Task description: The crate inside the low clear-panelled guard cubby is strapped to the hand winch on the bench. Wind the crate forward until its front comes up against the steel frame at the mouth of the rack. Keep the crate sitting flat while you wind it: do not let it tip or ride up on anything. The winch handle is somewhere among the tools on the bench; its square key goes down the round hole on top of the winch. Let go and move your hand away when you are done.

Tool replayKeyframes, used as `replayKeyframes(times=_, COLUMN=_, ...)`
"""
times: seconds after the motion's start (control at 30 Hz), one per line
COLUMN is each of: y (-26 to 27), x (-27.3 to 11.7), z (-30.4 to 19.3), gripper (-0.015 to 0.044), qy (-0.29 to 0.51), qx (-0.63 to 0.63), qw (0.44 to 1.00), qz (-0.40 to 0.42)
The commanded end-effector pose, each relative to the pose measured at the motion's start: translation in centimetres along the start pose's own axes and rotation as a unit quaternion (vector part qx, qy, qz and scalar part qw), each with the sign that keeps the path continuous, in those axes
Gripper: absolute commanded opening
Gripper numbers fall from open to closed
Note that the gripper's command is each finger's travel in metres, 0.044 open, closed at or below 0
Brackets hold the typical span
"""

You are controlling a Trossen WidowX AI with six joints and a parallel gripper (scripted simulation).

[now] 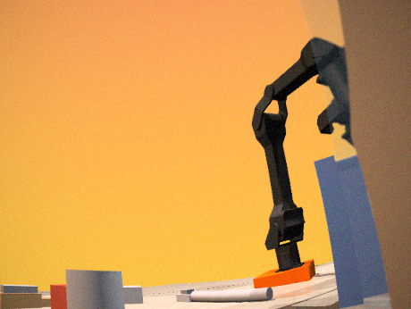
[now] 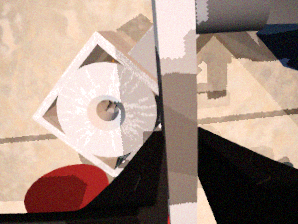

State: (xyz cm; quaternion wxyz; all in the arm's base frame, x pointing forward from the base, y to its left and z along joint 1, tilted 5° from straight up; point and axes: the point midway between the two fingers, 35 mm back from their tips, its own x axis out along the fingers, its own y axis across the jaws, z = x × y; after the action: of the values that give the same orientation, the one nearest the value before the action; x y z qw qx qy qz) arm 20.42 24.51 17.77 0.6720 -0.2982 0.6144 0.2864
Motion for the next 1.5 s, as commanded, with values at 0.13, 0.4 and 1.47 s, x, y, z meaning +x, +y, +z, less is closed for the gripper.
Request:
replayKeyframes(times=0.13, y=2.7, x=0.4, z=-0.6, gripper=0.0, qy=0.012, qx=0.1, qw=0.995, qz=-0.009)
replayKeyframes(times=0.4, y=4.9, x=0.7, z=-1.3, gripper=0.0, qy=0.019, qx=0.186, qw=0.982, qz=-0.018)
replayKeyframes(times=1.47, y=4.8, x=0.6, z=-1.1, gripper=0.0, qy=-0.024, qx=0.177, qw=0.967, qz=0.183)
